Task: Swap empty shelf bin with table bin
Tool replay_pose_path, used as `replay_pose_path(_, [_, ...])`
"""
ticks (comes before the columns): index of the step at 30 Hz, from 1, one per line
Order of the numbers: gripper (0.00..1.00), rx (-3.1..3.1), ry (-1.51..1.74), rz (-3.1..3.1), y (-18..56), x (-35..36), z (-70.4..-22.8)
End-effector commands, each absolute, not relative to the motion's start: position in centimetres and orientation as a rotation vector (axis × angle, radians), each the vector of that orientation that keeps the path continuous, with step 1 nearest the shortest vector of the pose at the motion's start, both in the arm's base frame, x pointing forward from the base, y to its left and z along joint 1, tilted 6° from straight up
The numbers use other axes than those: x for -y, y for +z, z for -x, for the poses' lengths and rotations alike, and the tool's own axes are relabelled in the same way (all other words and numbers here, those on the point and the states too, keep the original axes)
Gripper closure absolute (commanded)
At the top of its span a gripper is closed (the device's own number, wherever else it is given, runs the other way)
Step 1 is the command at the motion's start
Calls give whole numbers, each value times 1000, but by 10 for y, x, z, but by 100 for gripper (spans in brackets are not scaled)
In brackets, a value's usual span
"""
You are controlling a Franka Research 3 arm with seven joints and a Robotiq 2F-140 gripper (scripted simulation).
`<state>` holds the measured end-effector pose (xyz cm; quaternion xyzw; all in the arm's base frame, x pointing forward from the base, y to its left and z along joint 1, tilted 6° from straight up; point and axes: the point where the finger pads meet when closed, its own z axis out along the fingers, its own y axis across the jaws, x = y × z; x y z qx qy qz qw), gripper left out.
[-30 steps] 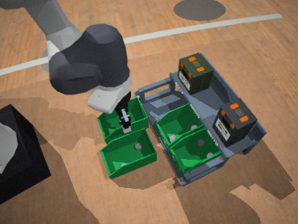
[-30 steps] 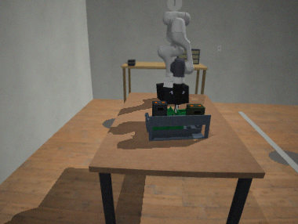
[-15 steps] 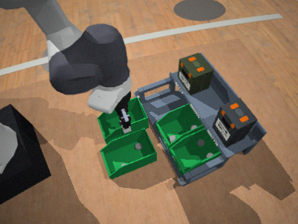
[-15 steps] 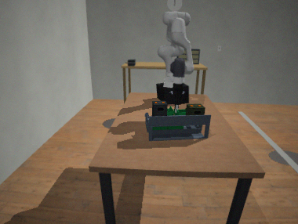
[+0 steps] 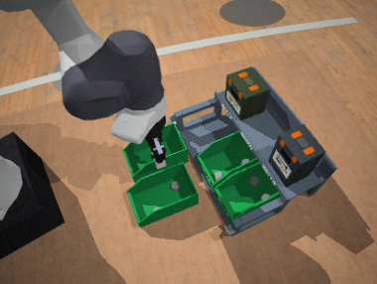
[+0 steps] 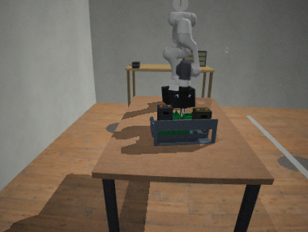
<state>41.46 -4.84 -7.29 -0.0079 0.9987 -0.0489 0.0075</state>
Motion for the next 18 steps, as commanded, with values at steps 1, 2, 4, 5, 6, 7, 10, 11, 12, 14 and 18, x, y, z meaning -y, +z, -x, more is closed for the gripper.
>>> replay_pose_path(1, [100, -3120, -153, 38, -70, 48, -416])
replay_pose_path(2, [100, -3120, -153, 38, -69, 48, -416])
replay_pose_path(4, [100, -3120, -153, 38, -66, 48, -416])
replay_pose_path(5, [100, -3120, -153, 38, -66, 48, -416])
replay_pose_path(6, [100, -3120, -153, 38, -66, 48, -416])
replay_pose_path(7, [100, -3120, -153, 38, -65, 47, -416])
replay_pose_path(10, [100, -3120, -153, 38, -59, 47, -416])
replay_pose_path(11, [100, -3120, -153, 38, -56, 47, -416])
replay_pose_path(12, [100, -3120, -153, 38, -54, 46, -415])
replay_pose_path(14, [100, -3120, -153, 38, -49, 46, -415])
replay_pose_path(18, [100, -3120, -153, 38, -37, 45, -415])
